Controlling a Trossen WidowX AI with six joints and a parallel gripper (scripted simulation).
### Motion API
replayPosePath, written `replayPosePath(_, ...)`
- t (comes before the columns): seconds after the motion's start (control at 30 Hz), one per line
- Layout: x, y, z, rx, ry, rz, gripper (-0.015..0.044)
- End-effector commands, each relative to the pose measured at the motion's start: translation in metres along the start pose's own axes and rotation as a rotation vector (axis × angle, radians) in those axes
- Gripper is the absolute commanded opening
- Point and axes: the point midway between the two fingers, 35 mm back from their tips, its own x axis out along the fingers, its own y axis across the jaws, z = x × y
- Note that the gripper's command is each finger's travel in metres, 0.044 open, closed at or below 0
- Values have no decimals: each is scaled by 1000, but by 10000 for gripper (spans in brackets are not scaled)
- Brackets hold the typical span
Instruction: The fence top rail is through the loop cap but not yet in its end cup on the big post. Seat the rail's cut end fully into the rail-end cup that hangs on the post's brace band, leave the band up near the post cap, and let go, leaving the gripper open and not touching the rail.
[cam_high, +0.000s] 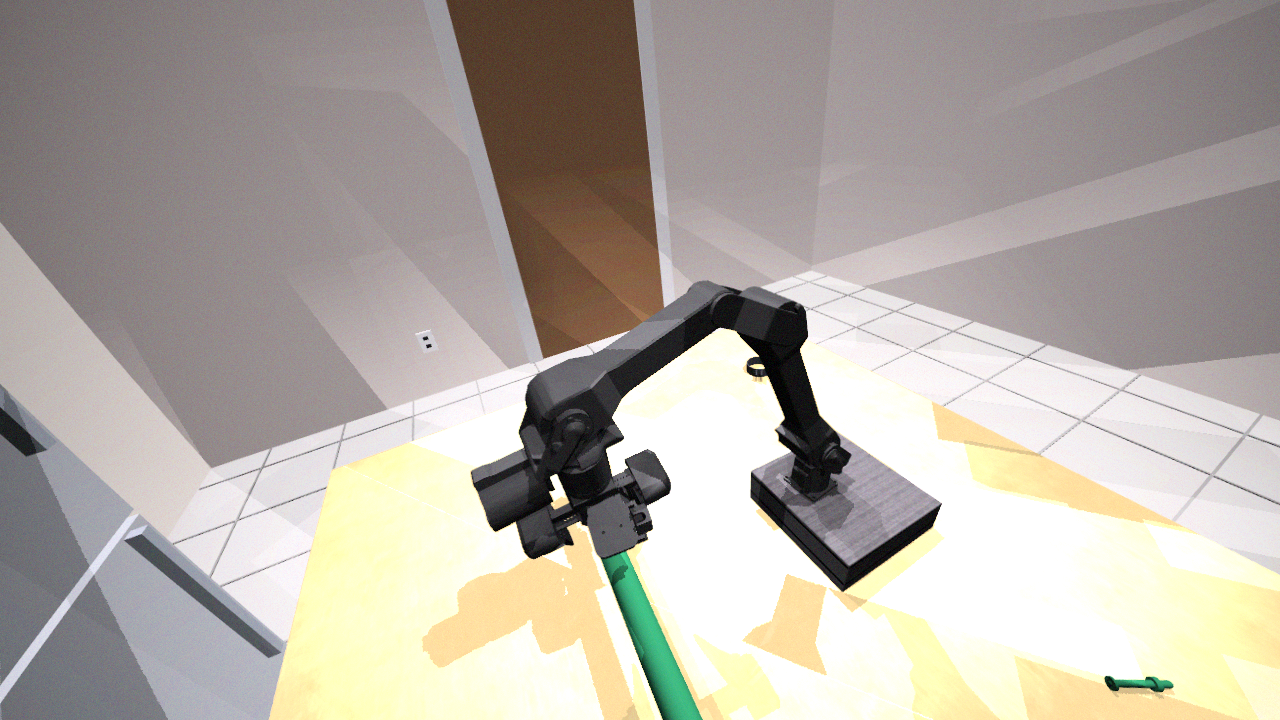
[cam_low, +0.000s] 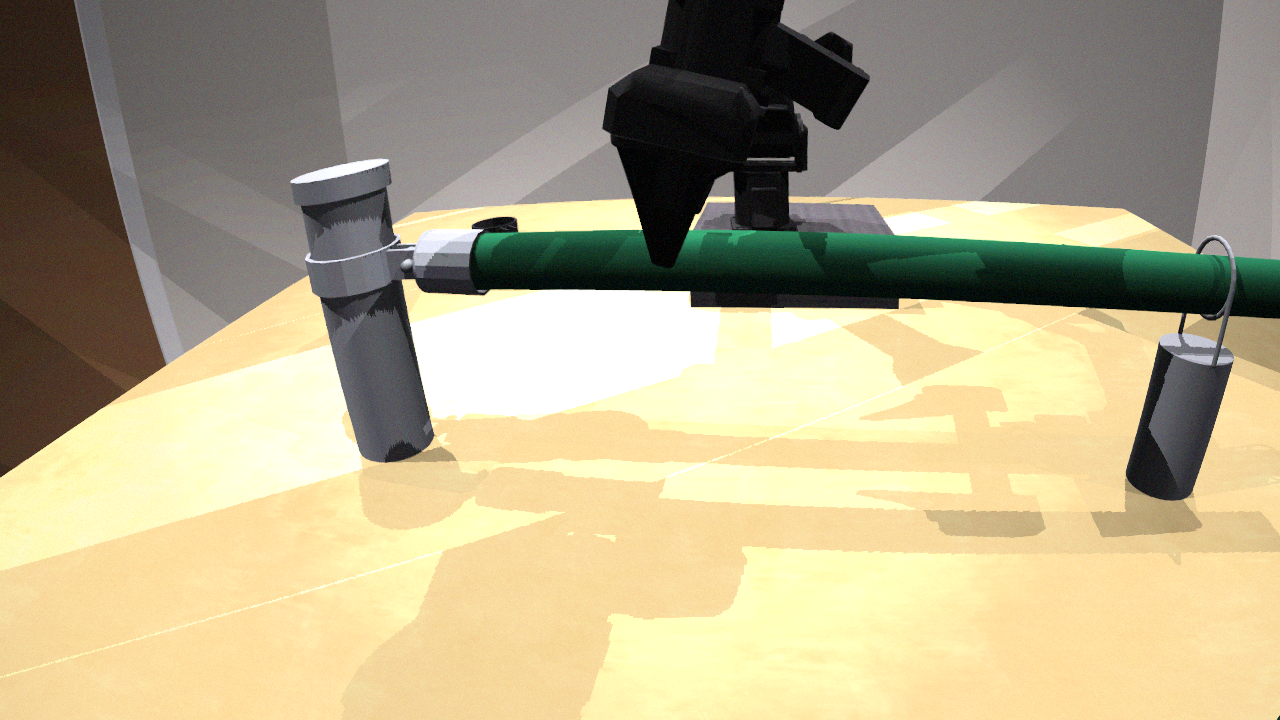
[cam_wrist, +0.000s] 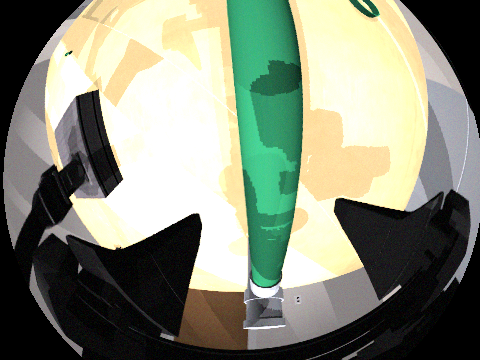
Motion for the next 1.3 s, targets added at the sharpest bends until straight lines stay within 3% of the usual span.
replayPosePath(0.0, -6, 1, 3, 7, -4, 0, 440)
replayPosePath(0.3, -51, 5, 2, -2, -1, -1, 440)
replayPosePath(1.27, -51, 5, 2, -2, -1, -1, 440)
